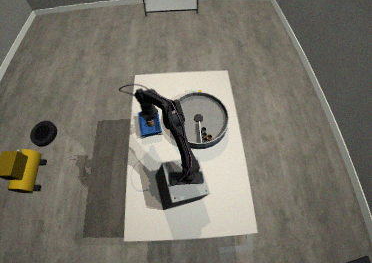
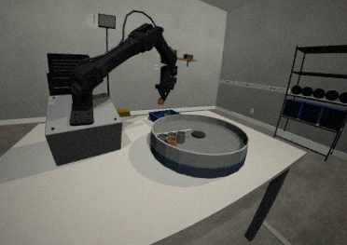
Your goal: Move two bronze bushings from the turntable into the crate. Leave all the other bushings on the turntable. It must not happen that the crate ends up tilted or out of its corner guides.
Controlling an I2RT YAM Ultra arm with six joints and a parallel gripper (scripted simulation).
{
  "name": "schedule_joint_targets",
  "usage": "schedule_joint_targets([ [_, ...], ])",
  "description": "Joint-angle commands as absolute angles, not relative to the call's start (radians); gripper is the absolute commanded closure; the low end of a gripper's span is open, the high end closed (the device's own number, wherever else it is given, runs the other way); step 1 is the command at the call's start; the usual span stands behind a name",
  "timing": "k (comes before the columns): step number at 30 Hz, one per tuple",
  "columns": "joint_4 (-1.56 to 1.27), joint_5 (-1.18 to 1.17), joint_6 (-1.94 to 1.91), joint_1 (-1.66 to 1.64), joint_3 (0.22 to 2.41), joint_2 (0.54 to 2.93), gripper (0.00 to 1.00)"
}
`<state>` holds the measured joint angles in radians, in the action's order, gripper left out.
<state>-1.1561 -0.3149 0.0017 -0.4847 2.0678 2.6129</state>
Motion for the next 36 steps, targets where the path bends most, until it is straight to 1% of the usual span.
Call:
schedule_joint_targets([
  [1, -1.160, -0.307, 0.011, -0.516, 2.101, 2.600, 1.00],
  [32, -1.167, -0.303, 0.021, -0.526, 2.104, 2.624, 1.00],
  [36, -1.168, -0.303, 0.028, -0.533, 2.106, 2.591, 1.00],
])
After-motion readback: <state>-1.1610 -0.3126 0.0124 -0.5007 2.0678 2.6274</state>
